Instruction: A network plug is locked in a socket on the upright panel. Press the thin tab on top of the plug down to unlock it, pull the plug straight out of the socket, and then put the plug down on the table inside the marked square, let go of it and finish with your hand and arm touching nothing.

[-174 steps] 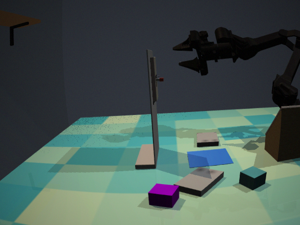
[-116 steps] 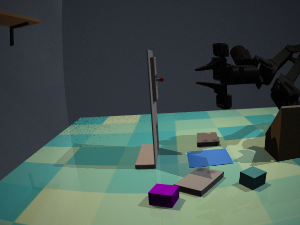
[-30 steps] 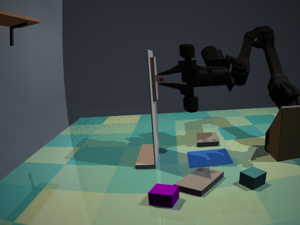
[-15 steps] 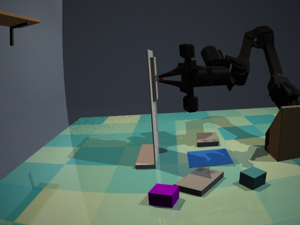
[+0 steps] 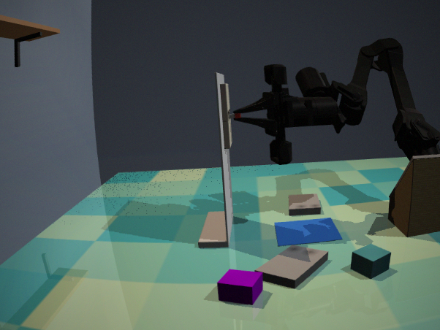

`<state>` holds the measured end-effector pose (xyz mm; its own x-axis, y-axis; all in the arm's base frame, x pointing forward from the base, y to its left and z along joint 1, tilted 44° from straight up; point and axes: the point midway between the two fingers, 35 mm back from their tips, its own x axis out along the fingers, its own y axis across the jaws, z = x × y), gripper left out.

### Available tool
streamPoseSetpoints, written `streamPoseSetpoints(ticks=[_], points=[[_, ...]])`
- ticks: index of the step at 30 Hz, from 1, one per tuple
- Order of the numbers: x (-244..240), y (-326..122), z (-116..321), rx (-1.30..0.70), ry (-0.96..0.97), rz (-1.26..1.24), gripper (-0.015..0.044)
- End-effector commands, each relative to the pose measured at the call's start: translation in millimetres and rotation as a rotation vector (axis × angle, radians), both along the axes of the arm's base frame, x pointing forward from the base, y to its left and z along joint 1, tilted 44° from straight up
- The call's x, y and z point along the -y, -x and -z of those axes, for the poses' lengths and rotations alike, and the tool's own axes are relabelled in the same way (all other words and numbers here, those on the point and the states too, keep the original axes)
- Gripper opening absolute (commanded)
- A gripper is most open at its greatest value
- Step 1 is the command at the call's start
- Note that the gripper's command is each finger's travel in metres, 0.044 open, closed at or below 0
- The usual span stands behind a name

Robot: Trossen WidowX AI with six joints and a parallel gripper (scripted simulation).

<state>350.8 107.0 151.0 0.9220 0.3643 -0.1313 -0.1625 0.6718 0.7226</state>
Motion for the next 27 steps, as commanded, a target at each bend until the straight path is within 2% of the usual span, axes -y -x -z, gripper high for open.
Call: streamPoseSetpoints(ticks=[1,27], points=[[1,4,1,0.0,0.004,0.0,0.0],[4,16,1,-0.001,0.004,0.0,0.0]])
